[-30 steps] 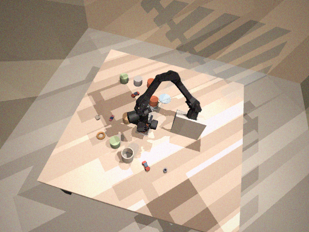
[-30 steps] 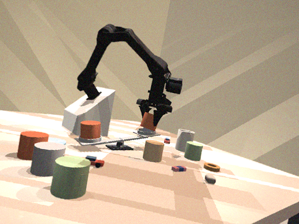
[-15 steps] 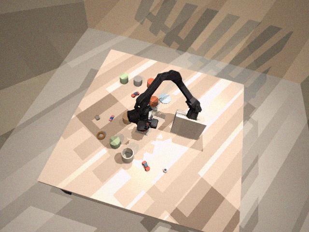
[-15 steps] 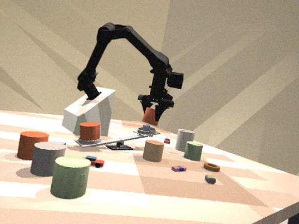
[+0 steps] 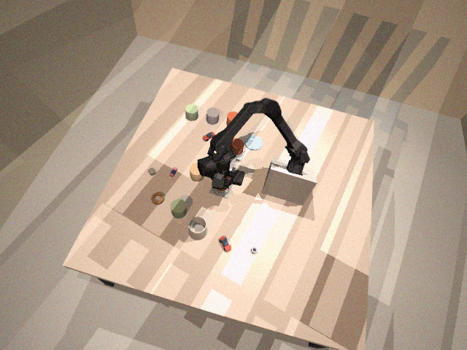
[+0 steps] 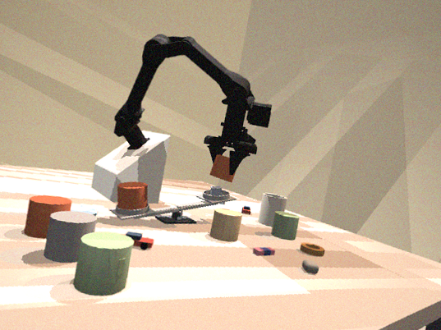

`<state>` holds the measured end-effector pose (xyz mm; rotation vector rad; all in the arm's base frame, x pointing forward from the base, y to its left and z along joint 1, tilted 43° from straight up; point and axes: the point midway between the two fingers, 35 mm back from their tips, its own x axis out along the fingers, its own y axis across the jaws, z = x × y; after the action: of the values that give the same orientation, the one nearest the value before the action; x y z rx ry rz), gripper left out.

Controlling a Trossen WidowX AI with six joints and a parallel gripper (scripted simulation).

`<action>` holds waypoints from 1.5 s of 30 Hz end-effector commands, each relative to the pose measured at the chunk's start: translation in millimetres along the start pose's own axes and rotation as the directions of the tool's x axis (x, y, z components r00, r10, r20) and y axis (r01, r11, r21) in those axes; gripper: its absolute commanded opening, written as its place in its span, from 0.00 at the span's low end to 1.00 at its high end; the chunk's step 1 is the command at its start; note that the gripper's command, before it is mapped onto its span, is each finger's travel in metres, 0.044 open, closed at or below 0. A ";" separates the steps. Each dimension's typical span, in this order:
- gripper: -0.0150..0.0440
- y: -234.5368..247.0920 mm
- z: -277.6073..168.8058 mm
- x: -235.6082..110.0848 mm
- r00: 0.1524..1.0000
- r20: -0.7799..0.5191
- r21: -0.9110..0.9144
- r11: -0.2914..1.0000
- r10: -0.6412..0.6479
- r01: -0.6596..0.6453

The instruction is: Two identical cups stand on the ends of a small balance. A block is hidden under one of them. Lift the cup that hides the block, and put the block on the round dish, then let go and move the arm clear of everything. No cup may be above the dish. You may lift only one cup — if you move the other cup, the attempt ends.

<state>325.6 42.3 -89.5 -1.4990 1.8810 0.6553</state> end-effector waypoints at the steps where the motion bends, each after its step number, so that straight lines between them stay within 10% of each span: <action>1: 0.25 -2.9 0.2 -13.6 1.000 0.016 0.013 1.000 -0.016 0.016; 45: 0.25 2.5 -1.6 -21.5 1.000 0.000 0.001 1.000 -0.003 0.003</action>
<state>326.2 54.5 -72.3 -1.4959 1.8818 0.6506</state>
